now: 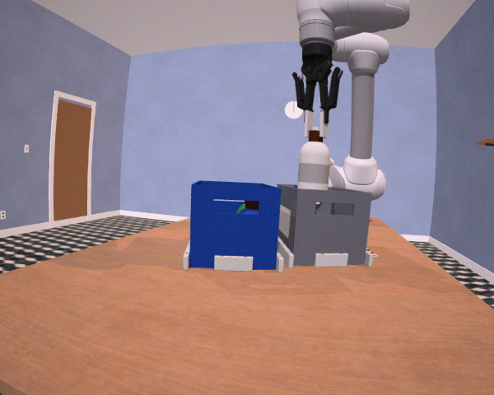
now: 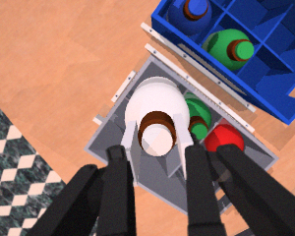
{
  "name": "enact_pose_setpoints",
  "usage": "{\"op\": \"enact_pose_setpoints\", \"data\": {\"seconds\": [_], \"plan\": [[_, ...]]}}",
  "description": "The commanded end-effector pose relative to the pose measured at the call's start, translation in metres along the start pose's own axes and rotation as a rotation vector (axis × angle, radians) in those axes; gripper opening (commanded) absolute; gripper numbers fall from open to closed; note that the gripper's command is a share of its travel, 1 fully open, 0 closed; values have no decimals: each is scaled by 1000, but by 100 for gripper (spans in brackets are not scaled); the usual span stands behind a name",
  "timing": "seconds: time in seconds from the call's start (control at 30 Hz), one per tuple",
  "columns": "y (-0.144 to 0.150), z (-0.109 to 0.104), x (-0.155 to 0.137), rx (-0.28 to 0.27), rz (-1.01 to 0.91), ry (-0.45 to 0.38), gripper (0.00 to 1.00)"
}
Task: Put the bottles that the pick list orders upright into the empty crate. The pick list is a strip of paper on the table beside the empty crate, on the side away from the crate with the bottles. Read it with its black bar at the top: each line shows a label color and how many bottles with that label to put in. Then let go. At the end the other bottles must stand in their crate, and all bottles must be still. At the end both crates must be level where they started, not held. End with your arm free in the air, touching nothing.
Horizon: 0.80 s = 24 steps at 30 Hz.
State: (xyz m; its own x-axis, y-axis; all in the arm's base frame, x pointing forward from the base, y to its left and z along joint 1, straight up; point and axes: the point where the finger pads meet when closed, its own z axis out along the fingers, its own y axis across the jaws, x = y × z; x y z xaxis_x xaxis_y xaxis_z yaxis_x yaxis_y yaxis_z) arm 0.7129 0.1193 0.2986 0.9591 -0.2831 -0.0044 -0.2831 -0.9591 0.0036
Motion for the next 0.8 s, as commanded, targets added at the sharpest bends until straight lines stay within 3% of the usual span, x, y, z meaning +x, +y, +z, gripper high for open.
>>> {"op": "enact_pose_setpoints", "data": {"seconds": [0.0,0.77], "plan": [[0,3,0,0,0,0,0],[0,24,0,0,0,0,0]]}}
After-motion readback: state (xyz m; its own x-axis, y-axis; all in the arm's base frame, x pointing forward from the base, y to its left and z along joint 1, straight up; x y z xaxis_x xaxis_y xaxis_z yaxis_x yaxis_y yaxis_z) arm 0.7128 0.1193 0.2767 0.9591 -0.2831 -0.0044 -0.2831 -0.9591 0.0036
